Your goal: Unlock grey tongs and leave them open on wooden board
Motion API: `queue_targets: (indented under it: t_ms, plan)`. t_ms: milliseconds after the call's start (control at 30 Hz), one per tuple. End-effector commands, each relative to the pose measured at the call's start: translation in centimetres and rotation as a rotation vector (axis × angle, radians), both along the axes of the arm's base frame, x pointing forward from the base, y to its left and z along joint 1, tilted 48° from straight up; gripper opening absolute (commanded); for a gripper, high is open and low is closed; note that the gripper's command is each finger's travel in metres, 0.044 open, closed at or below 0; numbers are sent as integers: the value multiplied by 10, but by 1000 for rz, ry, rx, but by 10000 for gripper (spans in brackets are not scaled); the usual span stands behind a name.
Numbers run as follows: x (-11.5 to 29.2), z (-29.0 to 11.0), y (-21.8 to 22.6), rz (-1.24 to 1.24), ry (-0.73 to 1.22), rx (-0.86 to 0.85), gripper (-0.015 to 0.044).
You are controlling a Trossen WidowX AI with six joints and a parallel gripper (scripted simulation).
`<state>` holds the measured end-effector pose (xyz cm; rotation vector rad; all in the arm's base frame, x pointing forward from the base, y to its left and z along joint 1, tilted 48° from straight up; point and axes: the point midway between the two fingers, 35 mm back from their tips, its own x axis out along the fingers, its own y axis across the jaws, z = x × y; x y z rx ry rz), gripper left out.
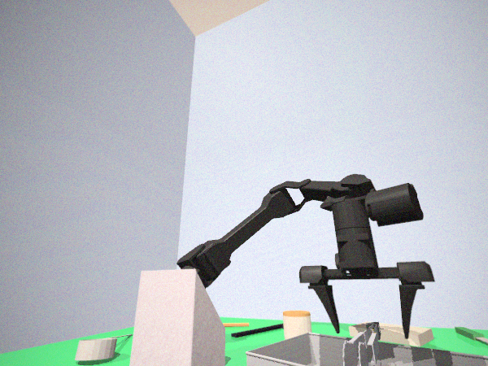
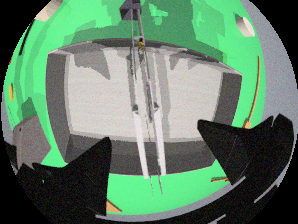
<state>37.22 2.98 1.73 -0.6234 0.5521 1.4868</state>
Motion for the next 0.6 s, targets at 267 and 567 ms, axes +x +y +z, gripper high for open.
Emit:
queue_targets:
  t_ms: [267, 567]
  plan:
    - [1, -14, 16, -3, 1, 7, 440]
    - [1, -23, 27, -3, 1, 8, 440]
